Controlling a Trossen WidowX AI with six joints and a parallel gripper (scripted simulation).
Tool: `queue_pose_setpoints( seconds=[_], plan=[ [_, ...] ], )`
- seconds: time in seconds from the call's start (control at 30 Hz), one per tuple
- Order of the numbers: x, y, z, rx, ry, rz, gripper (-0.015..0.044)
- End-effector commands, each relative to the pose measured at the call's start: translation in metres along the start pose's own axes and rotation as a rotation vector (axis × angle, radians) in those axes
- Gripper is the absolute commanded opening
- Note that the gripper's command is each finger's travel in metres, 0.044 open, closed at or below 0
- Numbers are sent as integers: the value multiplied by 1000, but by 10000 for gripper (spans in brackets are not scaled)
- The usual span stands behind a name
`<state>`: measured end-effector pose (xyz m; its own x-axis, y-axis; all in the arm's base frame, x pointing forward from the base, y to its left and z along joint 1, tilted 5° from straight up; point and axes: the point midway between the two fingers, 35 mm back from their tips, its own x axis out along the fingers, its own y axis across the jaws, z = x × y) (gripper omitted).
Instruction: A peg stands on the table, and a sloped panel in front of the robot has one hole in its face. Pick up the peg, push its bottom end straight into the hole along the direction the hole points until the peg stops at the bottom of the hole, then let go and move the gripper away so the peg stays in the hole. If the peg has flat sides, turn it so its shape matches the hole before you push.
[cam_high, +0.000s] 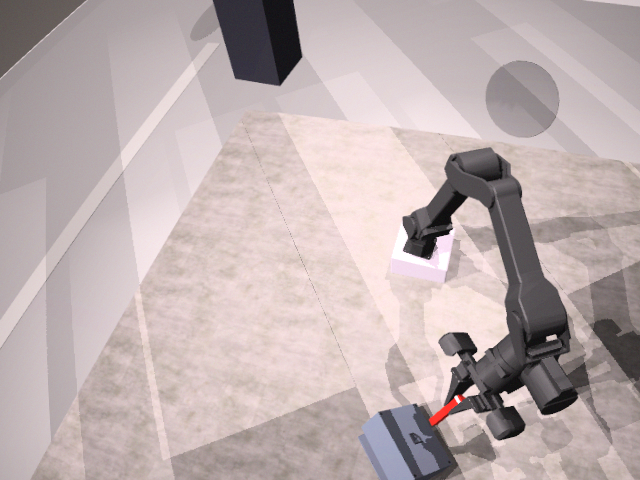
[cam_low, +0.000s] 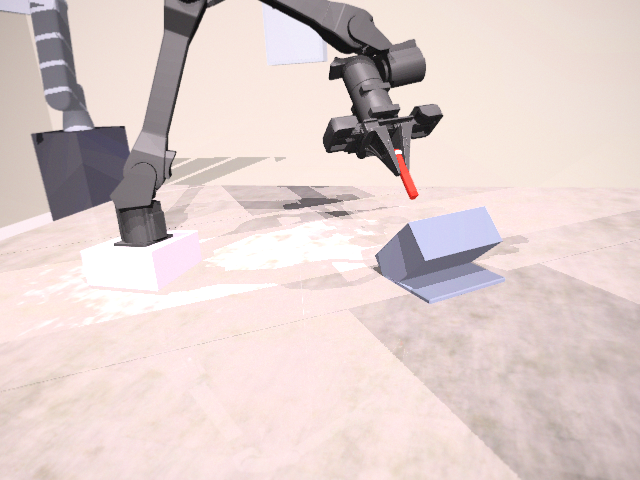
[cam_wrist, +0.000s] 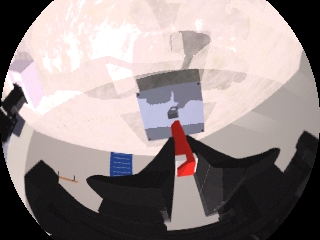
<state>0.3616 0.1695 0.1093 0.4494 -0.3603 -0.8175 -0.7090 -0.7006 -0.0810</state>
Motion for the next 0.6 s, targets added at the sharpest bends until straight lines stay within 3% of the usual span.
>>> queue_pose_setpoints(
  seconds=[0.0, 0.57],
  plan=[
    [8, 1, 2, -23, 6, 1, 0],
    [26, 0, 5, -75, 21, -10, 0]
  ],
)
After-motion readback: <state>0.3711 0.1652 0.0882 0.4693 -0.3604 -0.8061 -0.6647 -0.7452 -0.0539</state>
